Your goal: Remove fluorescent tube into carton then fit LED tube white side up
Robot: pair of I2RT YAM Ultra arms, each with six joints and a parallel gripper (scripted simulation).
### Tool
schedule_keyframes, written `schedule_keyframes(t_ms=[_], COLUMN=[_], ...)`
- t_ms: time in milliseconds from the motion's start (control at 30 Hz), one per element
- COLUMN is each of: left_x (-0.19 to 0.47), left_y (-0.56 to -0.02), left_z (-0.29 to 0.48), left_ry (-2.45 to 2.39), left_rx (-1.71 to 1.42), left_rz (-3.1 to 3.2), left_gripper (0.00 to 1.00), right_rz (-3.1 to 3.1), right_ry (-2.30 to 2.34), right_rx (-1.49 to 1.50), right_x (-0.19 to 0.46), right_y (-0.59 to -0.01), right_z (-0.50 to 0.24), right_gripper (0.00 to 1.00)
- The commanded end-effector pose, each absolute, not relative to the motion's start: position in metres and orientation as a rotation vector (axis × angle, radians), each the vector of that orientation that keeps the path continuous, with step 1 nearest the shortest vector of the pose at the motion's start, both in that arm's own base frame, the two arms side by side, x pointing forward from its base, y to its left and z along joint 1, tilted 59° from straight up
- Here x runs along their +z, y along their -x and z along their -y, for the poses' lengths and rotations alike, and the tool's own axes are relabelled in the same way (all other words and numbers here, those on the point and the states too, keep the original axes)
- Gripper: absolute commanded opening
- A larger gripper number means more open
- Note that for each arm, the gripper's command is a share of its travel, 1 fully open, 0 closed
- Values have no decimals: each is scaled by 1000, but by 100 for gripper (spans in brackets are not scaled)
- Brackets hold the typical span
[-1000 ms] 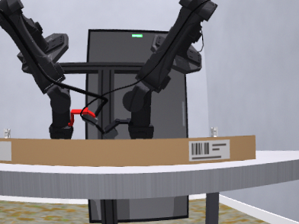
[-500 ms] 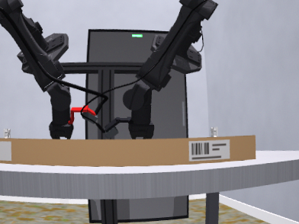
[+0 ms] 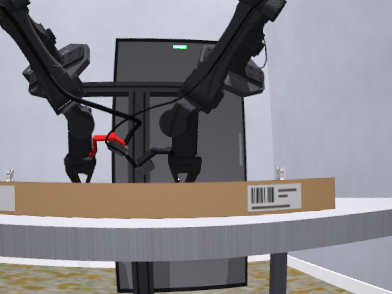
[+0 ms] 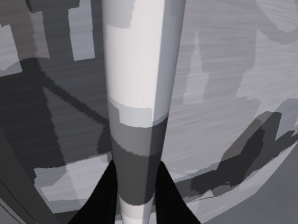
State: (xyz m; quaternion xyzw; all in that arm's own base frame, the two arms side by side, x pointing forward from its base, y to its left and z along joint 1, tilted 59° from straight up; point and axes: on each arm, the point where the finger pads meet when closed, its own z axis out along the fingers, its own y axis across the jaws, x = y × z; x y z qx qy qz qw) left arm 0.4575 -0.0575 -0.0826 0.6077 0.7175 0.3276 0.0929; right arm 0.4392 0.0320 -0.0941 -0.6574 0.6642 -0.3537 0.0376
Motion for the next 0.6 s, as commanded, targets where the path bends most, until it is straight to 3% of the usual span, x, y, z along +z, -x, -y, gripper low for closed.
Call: schedule_keyframes(t_ms=[0,567], left_x=[-77,-71], left_y=[-442,-448], left_z=[68,72], left_ry=[-1841,-1828], left_rx=[952,983], left_rz=[-2123,-2081], left_gripper=[11,11], right_rz=[-2027,-1990], right_ry=[2057,2046], right_rx=[-1063,-1084], right_x=[-89,-89], right_y=[-426,-429], right_z=[-42,-45], right_gripper=[11,11])
